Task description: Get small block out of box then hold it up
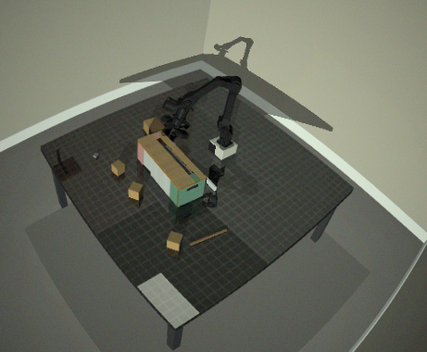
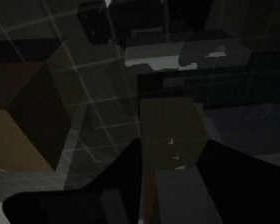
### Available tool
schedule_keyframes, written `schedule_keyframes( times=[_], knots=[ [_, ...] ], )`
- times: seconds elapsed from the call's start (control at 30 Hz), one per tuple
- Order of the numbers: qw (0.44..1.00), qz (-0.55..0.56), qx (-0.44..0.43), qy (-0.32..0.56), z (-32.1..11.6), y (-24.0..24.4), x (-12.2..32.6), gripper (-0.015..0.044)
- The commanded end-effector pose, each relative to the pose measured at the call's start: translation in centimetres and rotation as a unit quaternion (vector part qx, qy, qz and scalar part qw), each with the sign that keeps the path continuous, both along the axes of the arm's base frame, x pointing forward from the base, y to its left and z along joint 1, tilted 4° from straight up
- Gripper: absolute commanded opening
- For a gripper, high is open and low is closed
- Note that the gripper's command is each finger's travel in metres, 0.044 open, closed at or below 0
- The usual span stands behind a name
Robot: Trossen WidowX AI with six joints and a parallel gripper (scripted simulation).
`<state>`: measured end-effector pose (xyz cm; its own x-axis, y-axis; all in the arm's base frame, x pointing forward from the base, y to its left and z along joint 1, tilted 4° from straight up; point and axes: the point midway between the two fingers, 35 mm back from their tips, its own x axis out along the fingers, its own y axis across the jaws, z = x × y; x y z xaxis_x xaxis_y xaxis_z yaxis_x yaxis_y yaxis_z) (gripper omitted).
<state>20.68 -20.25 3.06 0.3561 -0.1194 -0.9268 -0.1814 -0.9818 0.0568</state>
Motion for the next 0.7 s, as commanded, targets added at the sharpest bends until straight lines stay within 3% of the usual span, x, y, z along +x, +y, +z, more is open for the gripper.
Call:
schedule_keyframes(
  times=[0.0, 0.67],
  knots=[
    [1.000, -0.006, 0.002, -0.002, 1.3, 0.2, 0.0, 0.0000],
    [0.981, -0.190, -0.006, -0.046, 9.8, 4.2, 0.8, 0.0000]
  ],
)
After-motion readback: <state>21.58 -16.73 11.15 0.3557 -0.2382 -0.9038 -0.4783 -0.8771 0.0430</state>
